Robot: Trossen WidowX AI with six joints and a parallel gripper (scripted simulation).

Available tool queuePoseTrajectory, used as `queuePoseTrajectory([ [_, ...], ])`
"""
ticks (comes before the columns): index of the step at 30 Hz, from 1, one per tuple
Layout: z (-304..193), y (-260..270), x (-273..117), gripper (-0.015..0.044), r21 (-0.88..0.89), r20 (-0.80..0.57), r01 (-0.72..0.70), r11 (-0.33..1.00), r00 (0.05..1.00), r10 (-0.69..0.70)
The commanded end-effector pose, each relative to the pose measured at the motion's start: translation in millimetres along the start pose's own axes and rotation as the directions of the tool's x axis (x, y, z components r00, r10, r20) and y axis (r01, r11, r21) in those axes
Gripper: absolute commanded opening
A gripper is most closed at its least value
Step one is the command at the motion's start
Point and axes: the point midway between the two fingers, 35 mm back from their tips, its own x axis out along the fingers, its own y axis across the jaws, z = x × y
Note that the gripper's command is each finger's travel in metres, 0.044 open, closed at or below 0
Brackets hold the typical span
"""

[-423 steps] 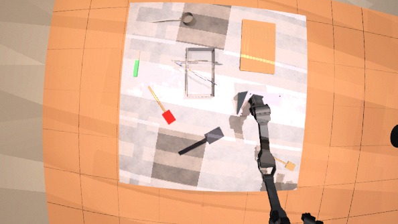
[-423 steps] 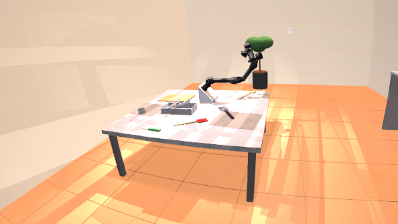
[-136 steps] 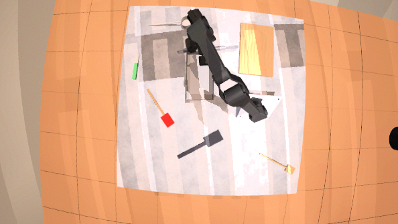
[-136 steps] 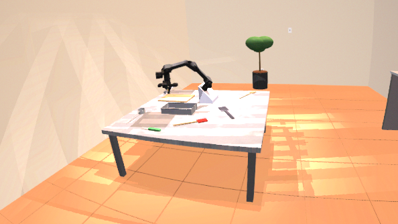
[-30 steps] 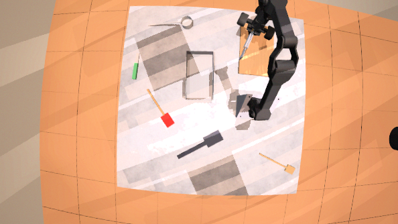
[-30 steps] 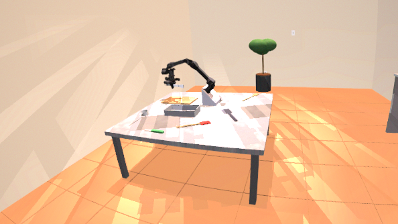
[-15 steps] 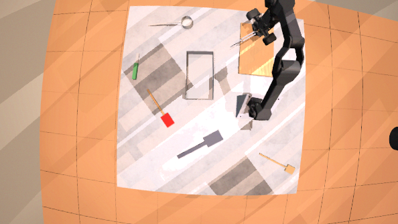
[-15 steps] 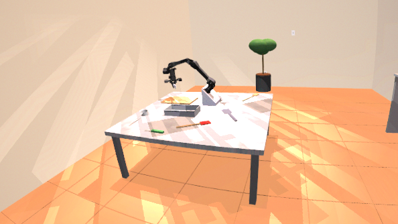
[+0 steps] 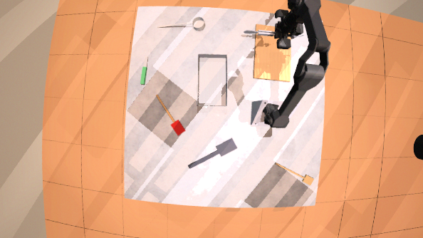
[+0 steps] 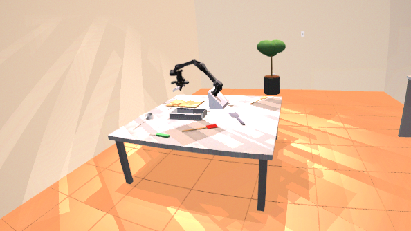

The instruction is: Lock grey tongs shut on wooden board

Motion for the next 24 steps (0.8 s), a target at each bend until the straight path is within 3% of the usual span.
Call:
queuePoseTrajectory([
  [1,6.7,-0.3,0.8,-0.0150,0.125,0.002,0.000,0.992,1.000,0.000],
  [12,26.5,-2.8,3.3,-0.0150,0.518,0.003,0.002,0.856,1.000,-0.004],
  [24,47.7,-6.3,6.7,-0.0150,0.842,0.003,0.003,0.540,1.000,-0.011],
])
